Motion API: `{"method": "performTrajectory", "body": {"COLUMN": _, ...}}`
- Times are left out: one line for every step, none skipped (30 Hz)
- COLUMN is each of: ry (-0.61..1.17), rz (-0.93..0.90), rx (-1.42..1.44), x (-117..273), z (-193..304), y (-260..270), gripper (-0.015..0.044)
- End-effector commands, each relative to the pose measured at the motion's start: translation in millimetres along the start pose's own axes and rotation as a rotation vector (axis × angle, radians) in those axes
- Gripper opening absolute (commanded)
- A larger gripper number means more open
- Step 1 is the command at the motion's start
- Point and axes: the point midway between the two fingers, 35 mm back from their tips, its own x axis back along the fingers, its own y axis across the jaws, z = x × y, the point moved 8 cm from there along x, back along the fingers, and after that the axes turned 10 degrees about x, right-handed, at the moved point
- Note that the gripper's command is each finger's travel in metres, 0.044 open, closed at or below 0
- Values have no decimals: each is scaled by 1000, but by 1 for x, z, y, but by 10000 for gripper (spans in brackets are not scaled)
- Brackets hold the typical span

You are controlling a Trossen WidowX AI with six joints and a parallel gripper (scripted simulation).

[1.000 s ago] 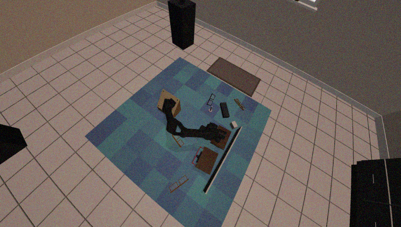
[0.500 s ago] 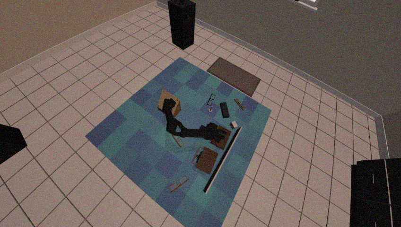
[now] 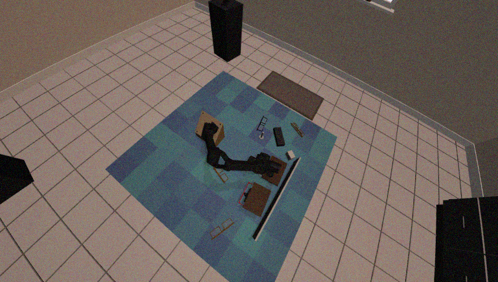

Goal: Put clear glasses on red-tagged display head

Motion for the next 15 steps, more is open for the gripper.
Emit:
{"method": "performTrajectory", "body": {"ry": 3, "rz": -4, "rx": 6, "x": -3, "z": 0, "y": 1, "gripper": 0}}
{"method": "performTrajectory", "body": {"ry": 3, "rz": -4, "rx": 6, "x": -3, "z": 0, "y": 1, "gripper": 0}}
{"method": "performTrajectory", "body": {"ry": 3, "rz": -4, "rx": 6, "x": -3, "z": 0, "y": 1, "gripper": 0}}
{"method": "performTrajectory", "body": {"ry": 3, "rz": -4, "rx": 6, "x": -3, "z": 0, "y": 1, "gripper": 0}}
{"method": "performTrajectory", "body": {"ry": 3, "rz": -4, "rx": 6, "x": -3, "z": 0, "y": 1, "gripper": 0}}
{"method": "performTrajectory", "body": {"ry": 3, "rz": -4, "rx": 6, "x": -3, "z": 0, "y": 1, "gripper": 0}}
{"method": "performTrajectory", "body": {"ry": 3, "rz": -4, "rx": 6, "x": -3, "z": 0, "y": 1, "gripper": 0}}
{"method": "performTrajectory", "body": {"ry": 3, "rz": -4, "rx": 6, "x": -3, "z": 0, "y": 1, "gripper": 0}}
{"method": "performTrajectory", "body": {"ry": 3, "rz": -4, "rx": 6, "x": -3, "z": 0, "y": 1, "gripper": 0}}
{"method": "performTrajectory", "body": {"ry": 3, "rz": -4, "rx": 6, "x": -3, "z": 0, "y": 1, "gripper": 0}}
{"method": "performTrajectory", "body": {"ry": 3, "rz": -4, "rx": 6, "x": -3, "z": 0, "y": 1, "gripper": 0}}
{"method": "performTrajectory", "body": {"ry": 3, "rz": -4, "rx": 6, "x": -3, "z": 0, "y": 1, "gripper": 0}}
{"method": "performTrajectory", "body": {"ry": 3, "rz": -4, "rx": 6, "x": -3, "z": 0, "y": 1, "gripper": 0}}
{"method": "performTrajectory", "body": {"ry": 0, "rz": -2, "rx": 1, "x": -2, "z": 0, "y": 0, "gripper": 26}}
{"method": "performTrajectory", "body": {"ry": 0, "rz": -2, "rx": 1, "x": -2, "z": 0, "y": 0, "gripper": 53}}
